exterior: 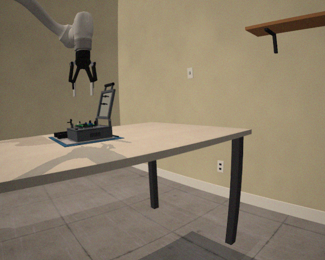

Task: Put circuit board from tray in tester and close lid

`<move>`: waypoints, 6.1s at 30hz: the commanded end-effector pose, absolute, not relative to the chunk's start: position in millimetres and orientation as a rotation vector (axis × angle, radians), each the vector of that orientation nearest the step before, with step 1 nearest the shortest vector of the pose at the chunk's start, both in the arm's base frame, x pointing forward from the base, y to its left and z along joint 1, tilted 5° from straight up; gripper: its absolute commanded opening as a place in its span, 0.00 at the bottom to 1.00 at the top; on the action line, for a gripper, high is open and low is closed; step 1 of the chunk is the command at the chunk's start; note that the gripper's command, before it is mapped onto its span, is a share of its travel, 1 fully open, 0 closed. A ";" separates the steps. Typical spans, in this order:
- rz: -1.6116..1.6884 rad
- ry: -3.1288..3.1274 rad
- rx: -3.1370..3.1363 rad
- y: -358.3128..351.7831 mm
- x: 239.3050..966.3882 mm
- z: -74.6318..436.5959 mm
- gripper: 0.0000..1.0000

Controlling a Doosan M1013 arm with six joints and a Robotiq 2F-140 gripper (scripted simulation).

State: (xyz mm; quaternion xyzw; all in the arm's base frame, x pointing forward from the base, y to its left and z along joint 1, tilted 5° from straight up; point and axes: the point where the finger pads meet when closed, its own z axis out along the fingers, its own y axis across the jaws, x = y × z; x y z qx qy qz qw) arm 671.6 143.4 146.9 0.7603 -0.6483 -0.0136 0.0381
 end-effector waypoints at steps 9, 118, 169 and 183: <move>-0.042 -1.989 2.332 145.5 675.1 196.6 0.58; -0.042 -1.989 2.332 170.1 823.3 225.9 0.30; -0.042 -1.989 2.332 170.1 823.2 224.0 0.30; -0.042 -1.989 2.332 170.1 823.2 224.0 0.30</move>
